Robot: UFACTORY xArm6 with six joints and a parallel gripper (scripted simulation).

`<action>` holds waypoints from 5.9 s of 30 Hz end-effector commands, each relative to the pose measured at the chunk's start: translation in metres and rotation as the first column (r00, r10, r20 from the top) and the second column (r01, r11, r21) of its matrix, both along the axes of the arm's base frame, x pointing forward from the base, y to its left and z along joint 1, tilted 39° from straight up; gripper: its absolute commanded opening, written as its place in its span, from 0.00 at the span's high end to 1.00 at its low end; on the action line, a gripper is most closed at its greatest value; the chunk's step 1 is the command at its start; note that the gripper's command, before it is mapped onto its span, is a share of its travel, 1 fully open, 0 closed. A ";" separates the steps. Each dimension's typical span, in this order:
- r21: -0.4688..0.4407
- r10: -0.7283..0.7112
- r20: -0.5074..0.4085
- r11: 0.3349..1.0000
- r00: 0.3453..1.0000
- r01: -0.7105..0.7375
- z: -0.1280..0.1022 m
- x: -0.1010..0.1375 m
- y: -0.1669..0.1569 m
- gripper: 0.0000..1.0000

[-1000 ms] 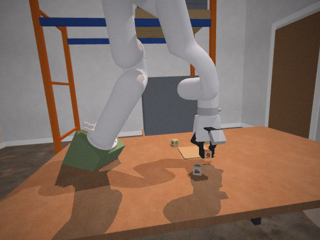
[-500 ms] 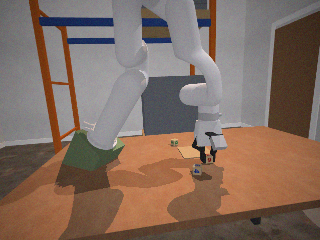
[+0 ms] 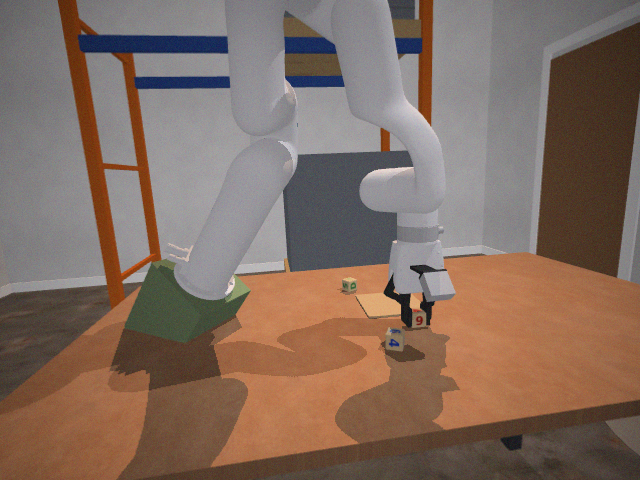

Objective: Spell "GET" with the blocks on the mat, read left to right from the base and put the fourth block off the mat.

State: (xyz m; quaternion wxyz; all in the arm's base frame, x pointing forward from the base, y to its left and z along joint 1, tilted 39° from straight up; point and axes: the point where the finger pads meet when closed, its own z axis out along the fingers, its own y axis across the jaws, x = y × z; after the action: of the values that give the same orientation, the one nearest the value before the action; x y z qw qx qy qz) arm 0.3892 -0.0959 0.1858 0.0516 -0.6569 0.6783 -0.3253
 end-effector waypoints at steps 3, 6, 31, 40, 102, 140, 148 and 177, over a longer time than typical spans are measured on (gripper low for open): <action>0.000 0.001 0.003 1.000 1.000 -0.001 0.001 0.001 0.000 0.73; 0.000 0.001 0.003 1.000 1.000 -0.001 0.001 0.001 0.000 0.73; 0.000 0.000 0.003 1.000 1.000 0.000 0.001 0.001 0.000 0.73; 0.000 0.000 0.003 1.000 1.000 0.000 0.001 0.001 0.000 0.73; 0.000 0.000 0.003 1.000 1.000 0.000 -0.002 0.003 -0.002 0.73; 0.000 0.000 0.003 1.000 1.000 0.000 0.001 0.001 0.000 0.53; 0.000 0.000 0.003 1.000 1.000 0.000 0.026 -0.015 0.012 0.53; 0.000 0.000 0.003 1.000 1.000 0.000 0.069 -0.042 0.032 0.00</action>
State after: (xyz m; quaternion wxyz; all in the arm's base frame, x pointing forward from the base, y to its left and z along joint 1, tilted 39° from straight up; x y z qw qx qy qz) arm 0.3467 -0.0646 0.2524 0.0516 -0.6569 0.6783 -0.3252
